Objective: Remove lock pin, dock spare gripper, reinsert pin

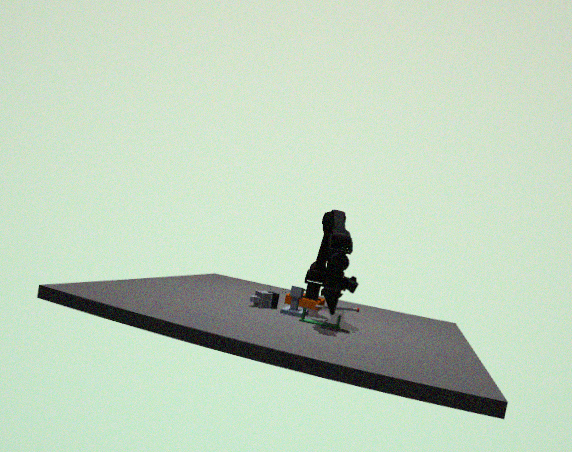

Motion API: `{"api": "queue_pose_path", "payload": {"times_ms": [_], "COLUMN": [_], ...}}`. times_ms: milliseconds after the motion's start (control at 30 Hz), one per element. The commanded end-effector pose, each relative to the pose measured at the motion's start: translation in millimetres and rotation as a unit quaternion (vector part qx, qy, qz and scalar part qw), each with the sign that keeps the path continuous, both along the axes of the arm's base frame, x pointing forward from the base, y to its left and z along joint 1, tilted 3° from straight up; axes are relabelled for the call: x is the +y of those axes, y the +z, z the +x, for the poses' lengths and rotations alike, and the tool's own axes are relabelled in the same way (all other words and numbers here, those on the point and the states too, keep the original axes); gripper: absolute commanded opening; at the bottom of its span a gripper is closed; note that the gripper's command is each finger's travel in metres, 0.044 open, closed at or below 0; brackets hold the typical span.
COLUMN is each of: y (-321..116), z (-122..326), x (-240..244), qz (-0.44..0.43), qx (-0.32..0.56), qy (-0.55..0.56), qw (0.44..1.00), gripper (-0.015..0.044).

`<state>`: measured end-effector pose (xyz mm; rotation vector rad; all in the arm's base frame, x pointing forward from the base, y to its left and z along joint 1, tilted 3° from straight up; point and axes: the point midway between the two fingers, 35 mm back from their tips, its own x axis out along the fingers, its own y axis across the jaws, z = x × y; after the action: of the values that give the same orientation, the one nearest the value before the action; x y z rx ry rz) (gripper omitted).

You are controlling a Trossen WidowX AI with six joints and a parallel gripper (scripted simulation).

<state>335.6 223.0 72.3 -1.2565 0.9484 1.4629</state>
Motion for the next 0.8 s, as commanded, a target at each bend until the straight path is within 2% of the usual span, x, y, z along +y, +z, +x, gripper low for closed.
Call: {"api": "queue_pose_path", "payload": {"times_ms": [0,233,767], "y": [0.0,0.5,12.0], "z": [0.0,0.8,17.8], "x": [0.0,-1.8,-46.5], "qz": [0.000,0.000,-0.002], "qx": [0.000,0.000,-0.001], "qy": [0.000,0.000,-0.002], "qw": [1.000,1.000,1.000], "gripper": [0.0000,0.0000,0.0000]}}
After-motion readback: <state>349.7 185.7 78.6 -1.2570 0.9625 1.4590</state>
